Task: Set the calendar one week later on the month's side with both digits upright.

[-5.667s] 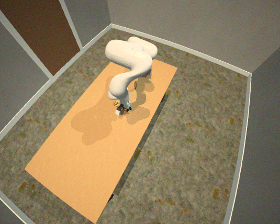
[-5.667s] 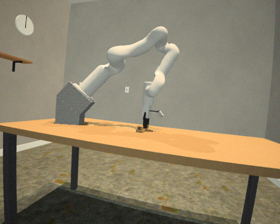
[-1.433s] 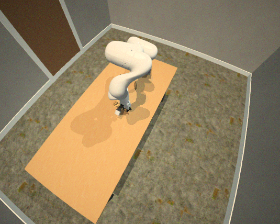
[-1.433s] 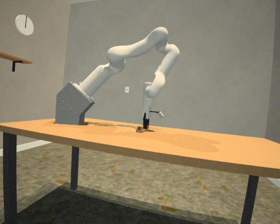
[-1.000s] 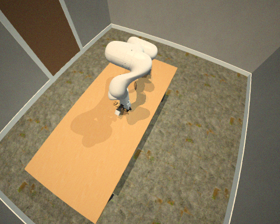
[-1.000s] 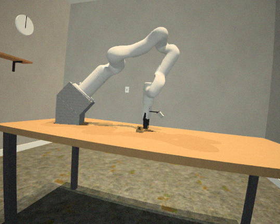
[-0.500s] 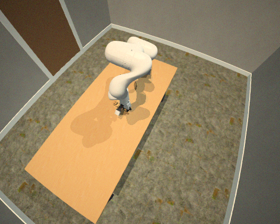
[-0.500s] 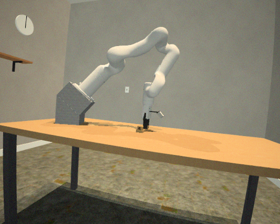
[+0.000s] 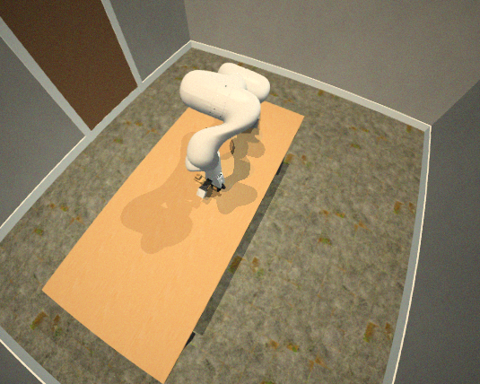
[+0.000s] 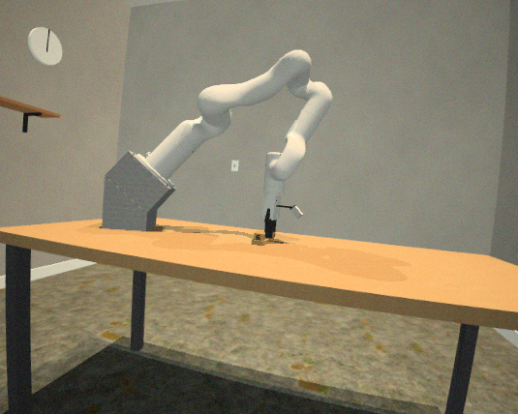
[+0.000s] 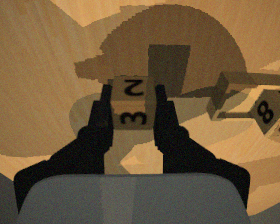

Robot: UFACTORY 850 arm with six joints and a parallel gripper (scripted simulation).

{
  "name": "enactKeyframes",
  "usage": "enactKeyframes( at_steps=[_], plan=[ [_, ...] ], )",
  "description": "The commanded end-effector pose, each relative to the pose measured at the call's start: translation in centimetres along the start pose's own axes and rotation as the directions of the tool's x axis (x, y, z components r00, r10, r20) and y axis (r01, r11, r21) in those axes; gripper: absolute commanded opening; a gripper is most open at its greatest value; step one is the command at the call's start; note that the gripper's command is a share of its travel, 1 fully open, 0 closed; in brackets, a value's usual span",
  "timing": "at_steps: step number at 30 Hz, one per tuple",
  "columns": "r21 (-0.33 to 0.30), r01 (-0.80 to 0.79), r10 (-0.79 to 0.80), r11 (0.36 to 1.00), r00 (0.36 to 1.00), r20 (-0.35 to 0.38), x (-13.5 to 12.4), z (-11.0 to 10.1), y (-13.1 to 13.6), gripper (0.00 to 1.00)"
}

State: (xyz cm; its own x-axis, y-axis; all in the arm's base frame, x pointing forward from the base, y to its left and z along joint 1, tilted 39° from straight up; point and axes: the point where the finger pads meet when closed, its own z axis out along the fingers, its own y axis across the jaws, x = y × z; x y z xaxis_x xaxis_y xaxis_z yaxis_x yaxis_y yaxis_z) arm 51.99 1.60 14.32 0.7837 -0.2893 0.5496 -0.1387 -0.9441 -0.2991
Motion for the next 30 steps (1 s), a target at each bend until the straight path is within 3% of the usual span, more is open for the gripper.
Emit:
enactKeyframes(
  at_steps=[1,14,30],
  plan=[
    [0.0,0.0,0.0,1.0,1.0,-0.001,0.04,-0.02,0.0,0.29],
    [0.0,0.0,0.0,1.0,1.0,-0.001,0.04,-0.02,0.0,0.49],
    [0.0,0.0,0.0,1.0,1.0,-0.001,0.04,-0.61,0.0,0.49]
  ],
)
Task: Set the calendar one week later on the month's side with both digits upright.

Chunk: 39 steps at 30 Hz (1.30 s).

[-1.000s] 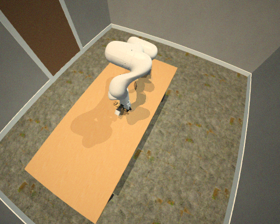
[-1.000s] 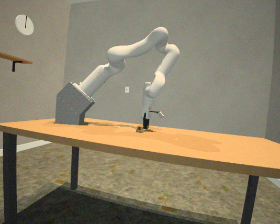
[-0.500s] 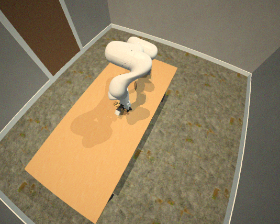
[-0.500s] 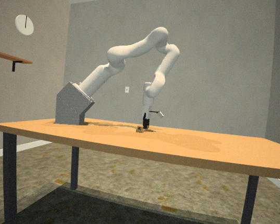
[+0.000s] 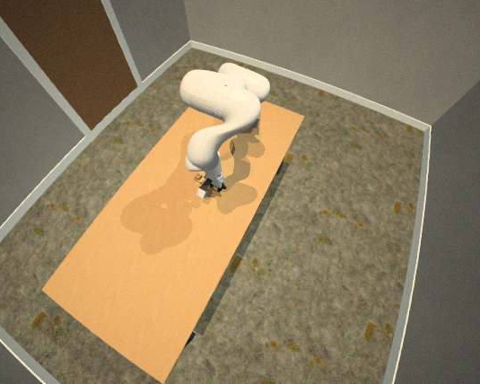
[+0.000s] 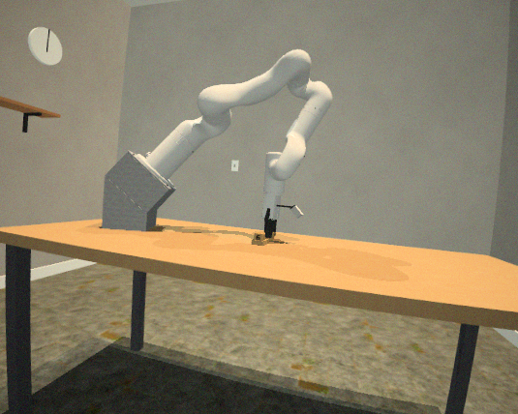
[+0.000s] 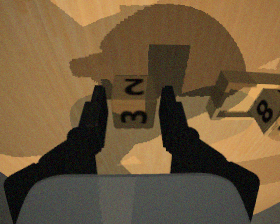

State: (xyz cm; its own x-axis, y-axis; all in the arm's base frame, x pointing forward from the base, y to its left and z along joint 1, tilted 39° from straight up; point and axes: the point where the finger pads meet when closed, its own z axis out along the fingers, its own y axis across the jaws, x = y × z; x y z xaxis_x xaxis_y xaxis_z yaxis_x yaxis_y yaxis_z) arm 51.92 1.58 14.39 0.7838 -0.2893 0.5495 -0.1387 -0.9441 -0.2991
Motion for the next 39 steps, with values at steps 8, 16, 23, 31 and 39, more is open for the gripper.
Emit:
enactKeyframes(
  at_steps=[8,16,23,31,39],
  plan=[
    [0.0,0.0,0.0,1.0,1.0,-0.001,0.0,-3.1,0.0,0.49],
    [0.0,0.0,0.0,1.0,1.0,-0.001,0.0,-7.4,0.0,0.49],
    [0.0,0.0,0.0,1.0,1.0,-0.001,0.0,-8.7,0.0,0.49],
    [0.0,0.0,0.0,1.0,1.0,-0.001,0.0,-8.9,0.0,1.0],
    [0.0,0.0,0.0,1.0,1.0,-0.001,0.0,-8.9,0.0,1.0]
  ],
)
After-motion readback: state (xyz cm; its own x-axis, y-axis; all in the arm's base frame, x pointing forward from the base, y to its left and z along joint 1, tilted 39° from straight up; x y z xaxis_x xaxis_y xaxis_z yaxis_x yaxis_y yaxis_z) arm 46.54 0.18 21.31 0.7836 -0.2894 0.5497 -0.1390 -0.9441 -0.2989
